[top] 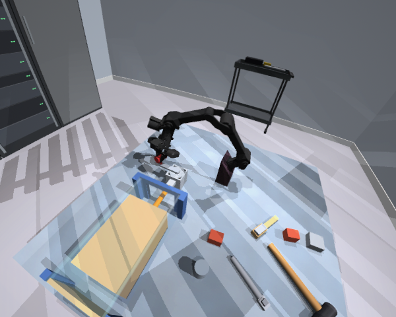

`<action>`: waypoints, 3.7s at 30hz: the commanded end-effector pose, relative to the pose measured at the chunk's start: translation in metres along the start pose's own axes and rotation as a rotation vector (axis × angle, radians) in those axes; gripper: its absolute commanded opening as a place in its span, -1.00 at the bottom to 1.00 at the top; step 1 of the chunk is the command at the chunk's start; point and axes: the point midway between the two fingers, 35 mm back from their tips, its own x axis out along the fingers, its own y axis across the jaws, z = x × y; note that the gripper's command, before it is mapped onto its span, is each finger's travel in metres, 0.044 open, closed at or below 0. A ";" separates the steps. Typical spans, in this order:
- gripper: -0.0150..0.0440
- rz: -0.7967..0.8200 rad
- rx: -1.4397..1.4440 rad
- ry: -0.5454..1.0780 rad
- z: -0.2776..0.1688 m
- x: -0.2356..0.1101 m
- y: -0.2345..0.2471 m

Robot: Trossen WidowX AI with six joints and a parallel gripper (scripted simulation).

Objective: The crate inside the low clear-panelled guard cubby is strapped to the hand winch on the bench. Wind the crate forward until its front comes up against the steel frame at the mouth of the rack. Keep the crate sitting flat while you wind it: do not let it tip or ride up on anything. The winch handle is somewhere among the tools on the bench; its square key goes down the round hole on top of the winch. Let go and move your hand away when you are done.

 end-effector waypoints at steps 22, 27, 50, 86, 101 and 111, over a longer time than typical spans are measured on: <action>-0.49 0.017 -0.017 -0.014 0.032 0.017 0.020; -0.49 0.018 -0.017 -0.014 0.036 0.019 0.024; -0.49 0.020 -0.017 -0.015 0.052 0.027 0.045; -0.49 0.024 -0.016 -0.015 0.065 0.033 0.085; -0.49 0.026 -0.015 -0.014 0.066 0.033 0.102; -0.49 0.026 -0.015 -0.014 0.064 0.033 0.114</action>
